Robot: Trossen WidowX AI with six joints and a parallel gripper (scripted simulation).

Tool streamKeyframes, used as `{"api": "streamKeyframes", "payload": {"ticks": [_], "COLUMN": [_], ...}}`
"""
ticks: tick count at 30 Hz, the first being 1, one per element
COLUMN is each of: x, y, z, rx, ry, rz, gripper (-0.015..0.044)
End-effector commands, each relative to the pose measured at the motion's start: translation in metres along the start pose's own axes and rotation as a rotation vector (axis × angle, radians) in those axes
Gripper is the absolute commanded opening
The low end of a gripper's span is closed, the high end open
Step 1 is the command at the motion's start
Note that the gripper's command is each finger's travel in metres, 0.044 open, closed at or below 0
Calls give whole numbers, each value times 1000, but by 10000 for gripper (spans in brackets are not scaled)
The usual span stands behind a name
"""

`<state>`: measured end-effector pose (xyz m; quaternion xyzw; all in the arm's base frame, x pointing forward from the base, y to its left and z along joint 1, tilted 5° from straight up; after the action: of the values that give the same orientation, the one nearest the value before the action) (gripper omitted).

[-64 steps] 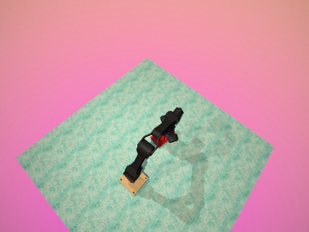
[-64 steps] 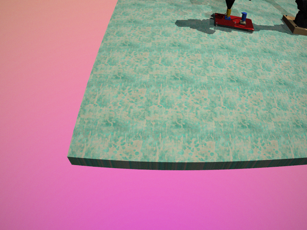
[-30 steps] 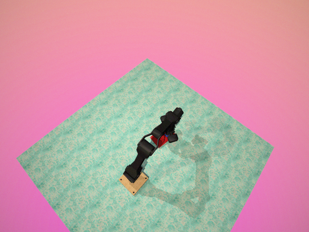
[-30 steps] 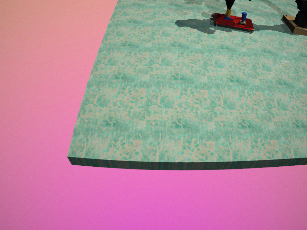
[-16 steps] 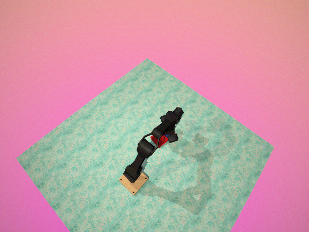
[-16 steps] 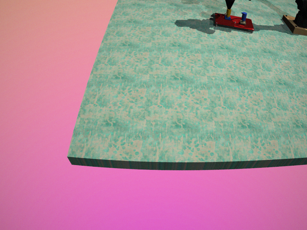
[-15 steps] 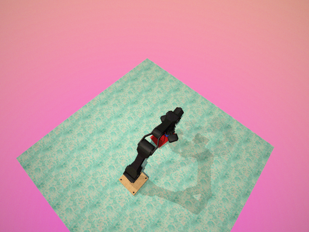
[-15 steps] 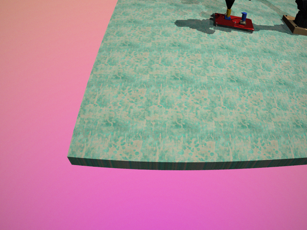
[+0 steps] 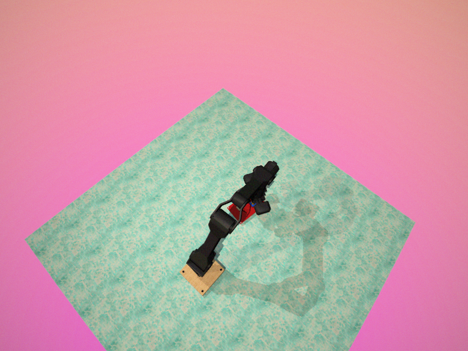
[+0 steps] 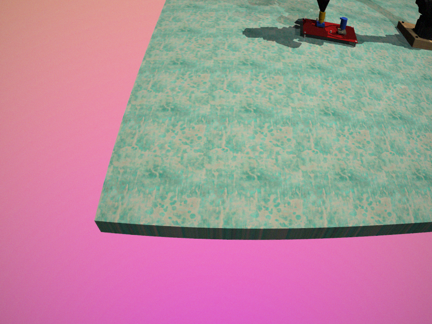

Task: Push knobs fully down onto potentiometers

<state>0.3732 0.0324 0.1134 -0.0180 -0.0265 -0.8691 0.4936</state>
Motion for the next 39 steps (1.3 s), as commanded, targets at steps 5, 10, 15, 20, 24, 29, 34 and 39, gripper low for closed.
{"api": "streamKeyframes", "payload": {"ticks": [5, 10, 15, 20, 24, 29, 34, 39], "x": [-1, -1, 0, 0, 13, 45, 79, 84], "y": [1, 0, 0, 0, -26, -80, -133, -140], "z": [7, 15, 12, 12, 24, 38, 37, 36], "rx": [-10, -10, -13, -13, -13, -14, -21, -23], "ry": [-4, -4, -9, -9, -8, -5, -10, -12], "rz": [3, 3, 4, 4, 4, 4, 4, 4], "gripper": [0, 0, 79, 210, 315, 440, 440, 440]}}
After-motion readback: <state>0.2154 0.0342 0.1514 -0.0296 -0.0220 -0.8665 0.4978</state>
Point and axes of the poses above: the point midway between the two fingers, 35 mm back from their tips, its own z axis back along the fingers, its own x axis across the jaws, y = z × x, the point moved 5 cm from there along z, back along the fingers, and after that the axes turned 2 degrees about -z, right-handed, at the moved point
